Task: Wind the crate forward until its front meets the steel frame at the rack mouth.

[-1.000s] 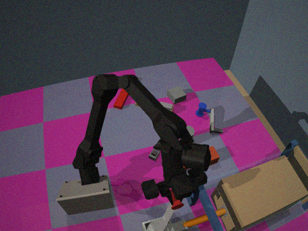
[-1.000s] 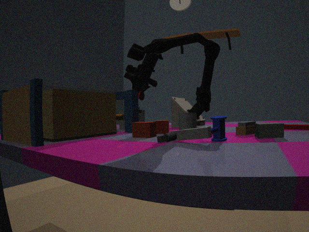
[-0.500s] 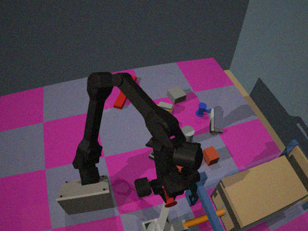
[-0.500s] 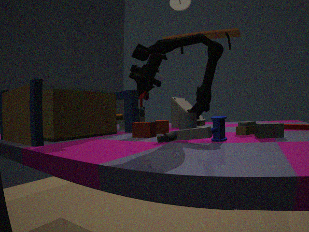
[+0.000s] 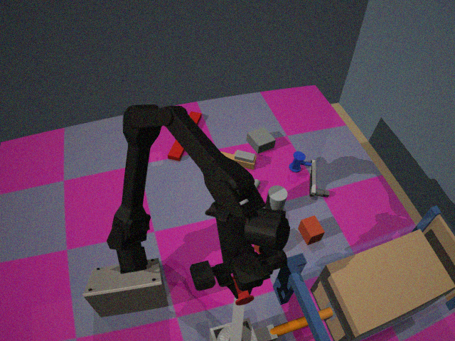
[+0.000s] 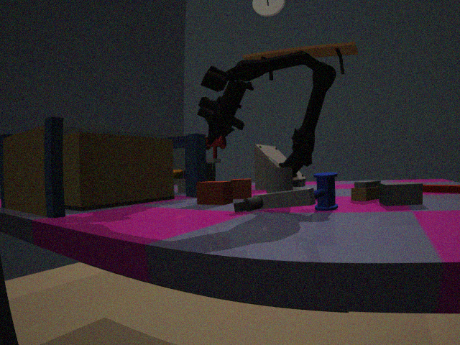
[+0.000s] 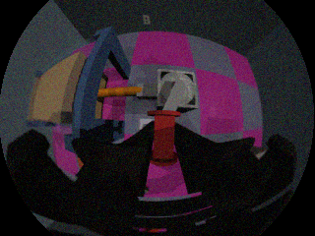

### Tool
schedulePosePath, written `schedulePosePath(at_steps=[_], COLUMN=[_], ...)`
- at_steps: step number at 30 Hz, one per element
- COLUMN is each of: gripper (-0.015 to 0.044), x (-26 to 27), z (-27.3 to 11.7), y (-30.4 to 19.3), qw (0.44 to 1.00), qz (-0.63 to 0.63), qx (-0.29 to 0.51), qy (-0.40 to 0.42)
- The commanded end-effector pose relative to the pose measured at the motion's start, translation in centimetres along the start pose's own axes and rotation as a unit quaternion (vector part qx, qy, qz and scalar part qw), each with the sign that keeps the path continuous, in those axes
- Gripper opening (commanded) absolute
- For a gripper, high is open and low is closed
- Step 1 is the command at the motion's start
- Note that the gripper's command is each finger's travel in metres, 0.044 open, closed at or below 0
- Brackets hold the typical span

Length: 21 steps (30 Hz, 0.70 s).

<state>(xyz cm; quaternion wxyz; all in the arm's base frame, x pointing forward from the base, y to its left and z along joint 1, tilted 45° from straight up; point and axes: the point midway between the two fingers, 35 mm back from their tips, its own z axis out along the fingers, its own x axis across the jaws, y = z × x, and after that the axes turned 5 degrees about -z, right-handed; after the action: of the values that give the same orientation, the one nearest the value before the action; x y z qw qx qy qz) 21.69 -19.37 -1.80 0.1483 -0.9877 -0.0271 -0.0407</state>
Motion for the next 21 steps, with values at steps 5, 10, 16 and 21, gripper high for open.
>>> schedulePosePath(at_steps=[5,10,16,21], gripper=[0.0,0.0,0.0,0.0], x=[-2.7,-3.4,-4.2,-5.0], z=[0.7,0.7,0.7,0.7], y=[-0.9,-1.0,-1.0,-1.0], qw=[0.999,0.999,0.999,0.999], qz=[0.013,0.013,0.013,0.013], qx=[0.019,0.019,0.019,0.019], qy=[-0.023,-0.023,-0.023,-0.023])
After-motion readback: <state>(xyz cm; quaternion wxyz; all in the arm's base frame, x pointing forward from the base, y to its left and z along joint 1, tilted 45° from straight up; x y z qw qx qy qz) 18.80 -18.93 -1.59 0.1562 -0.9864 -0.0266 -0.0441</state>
